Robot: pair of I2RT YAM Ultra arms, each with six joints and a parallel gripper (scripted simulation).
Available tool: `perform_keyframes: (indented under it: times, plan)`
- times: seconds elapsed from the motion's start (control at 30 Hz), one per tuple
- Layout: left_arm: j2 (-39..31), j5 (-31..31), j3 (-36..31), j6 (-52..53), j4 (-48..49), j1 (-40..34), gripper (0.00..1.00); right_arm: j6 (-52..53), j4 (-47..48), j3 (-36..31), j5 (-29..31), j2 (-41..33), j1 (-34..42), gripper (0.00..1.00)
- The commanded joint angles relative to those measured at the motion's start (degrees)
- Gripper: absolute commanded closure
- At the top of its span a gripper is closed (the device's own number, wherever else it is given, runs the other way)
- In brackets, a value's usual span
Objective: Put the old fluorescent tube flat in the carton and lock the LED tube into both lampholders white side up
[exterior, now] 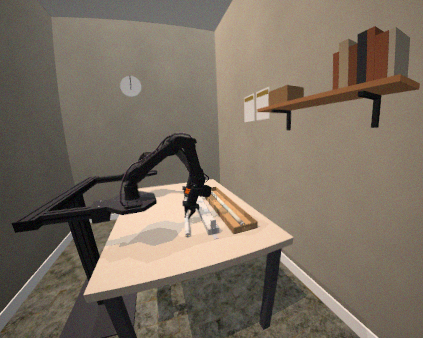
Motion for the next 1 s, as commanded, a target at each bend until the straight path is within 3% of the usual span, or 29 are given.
perform_keyframes:
  times: [0.0,0.7,0.97]
  plan:
    - [-0.14,0.93,1.64,0.19,-0.47,0.18,0.89,-0.25,0.33,0.25,-0.98,-2.03,0.01,0.89]
    - [-2.57,0.90,-0.23,0.08,-1.22,-0.30,0.89,0.22,-1.55,-1.36,-0.94,-2.85,0.88,0.89]
    - [-3.23,0.84,-0.21,0.03,-1.27,-0.82,0.89,0.28,-1.98,1.05,-0.84,-3.55,0.32,0.89]
